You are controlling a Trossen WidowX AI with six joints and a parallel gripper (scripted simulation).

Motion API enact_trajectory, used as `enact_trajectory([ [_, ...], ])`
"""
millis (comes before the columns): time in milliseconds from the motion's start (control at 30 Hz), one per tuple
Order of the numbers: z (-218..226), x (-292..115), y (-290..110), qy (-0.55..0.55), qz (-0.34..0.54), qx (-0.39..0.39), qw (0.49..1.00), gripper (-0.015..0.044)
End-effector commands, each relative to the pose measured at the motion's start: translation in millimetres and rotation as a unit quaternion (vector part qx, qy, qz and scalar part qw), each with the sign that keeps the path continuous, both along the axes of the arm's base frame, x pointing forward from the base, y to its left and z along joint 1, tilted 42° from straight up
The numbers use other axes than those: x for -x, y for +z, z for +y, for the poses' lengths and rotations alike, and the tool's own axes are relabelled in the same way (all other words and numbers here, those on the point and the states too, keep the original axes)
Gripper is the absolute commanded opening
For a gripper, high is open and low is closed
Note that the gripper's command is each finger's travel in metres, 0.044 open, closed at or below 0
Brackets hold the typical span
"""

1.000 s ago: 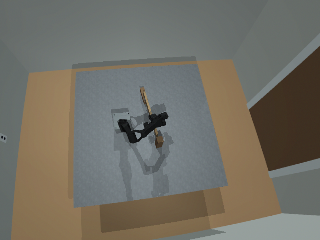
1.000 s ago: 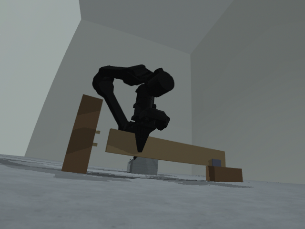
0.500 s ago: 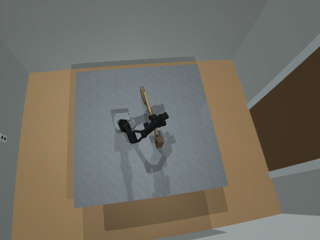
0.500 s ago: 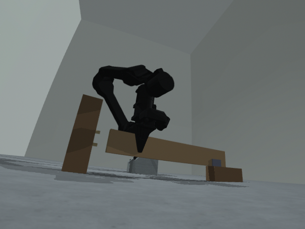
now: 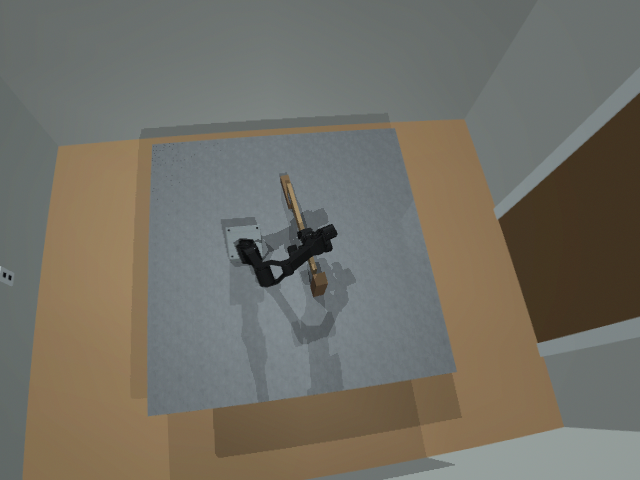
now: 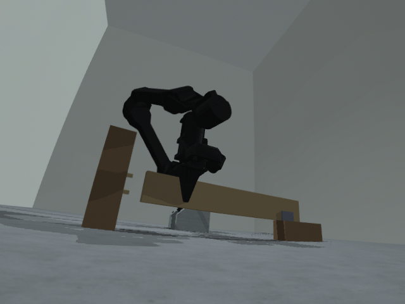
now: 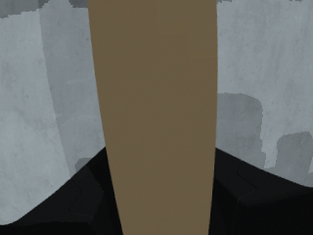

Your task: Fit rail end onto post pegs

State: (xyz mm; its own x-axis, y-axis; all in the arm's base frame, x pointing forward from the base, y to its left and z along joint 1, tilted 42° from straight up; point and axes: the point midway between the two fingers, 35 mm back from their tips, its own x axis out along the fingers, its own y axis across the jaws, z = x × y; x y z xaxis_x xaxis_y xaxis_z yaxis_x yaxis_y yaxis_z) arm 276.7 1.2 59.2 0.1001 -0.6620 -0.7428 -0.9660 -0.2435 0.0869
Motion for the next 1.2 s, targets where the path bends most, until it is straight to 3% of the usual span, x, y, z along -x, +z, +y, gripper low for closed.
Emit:
enact_trajectory([
  [0, 0.5, 0.1, -0.5, 0.0, 0.0, -0.002, 1.0, 0.0],
  [1167, -4.5, -1.8, 6.6, 0.0, 0.0, -0.002, 1.0, 0.0],
])
